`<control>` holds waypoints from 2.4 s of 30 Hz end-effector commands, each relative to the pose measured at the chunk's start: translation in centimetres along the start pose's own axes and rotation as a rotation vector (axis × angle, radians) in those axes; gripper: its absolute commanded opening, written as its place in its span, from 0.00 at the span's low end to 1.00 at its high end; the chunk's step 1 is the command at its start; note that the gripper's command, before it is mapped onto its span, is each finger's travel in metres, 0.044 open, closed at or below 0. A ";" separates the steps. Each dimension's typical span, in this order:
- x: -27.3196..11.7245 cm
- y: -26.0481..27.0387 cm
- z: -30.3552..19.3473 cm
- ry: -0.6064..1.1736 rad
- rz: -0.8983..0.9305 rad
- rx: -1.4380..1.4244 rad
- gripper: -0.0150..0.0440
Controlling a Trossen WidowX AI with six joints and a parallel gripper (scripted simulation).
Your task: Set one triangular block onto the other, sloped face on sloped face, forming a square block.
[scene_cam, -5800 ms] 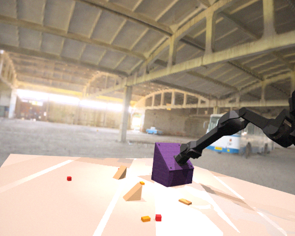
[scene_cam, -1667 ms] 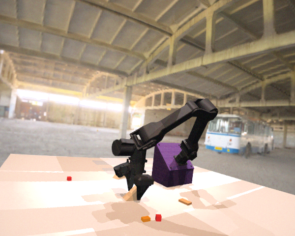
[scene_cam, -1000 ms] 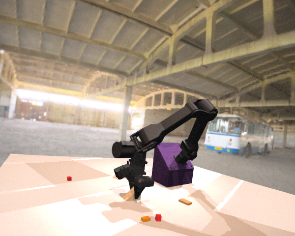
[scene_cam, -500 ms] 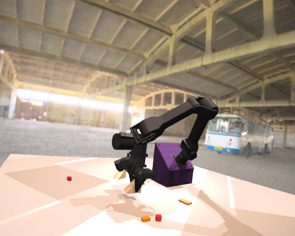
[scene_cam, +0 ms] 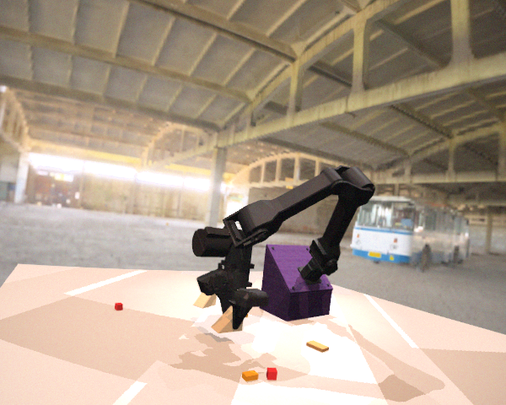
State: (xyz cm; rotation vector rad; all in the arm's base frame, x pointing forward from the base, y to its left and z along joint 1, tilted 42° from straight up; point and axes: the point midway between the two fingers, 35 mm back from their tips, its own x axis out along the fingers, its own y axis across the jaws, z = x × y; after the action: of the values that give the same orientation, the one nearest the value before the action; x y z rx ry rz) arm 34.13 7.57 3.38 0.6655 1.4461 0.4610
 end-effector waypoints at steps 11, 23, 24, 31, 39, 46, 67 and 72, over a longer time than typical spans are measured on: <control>0.0 -0.1 0.0 -0.002 0.002 -0.414 0.25; 0.0 -0.1 0.0 -0.003 0.003 -0.745 0.25; 0.0 -0.1 0.0 -0.003 0.003 -0.776 0.25; 0.0 -0.1 0.0 -0.004 0.004 -0.948 0.25; 0.0 -0.1 0.1 -0.004 0.006 -1.159 0.25; 0.0 -0.1 0.1 -0.005 0.006 -1.318 0.25; 0.0 -0.1 0.1 -0.007 0.009 -1.739 0.25; 0.0 -0.1 0.1 -0.007 0.009 -1.739 0.25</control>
State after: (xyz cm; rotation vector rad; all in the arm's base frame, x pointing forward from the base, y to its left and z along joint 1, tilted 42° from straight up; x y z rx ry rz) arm 34.24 7.47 3.28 -0.7275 0.5823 1.4083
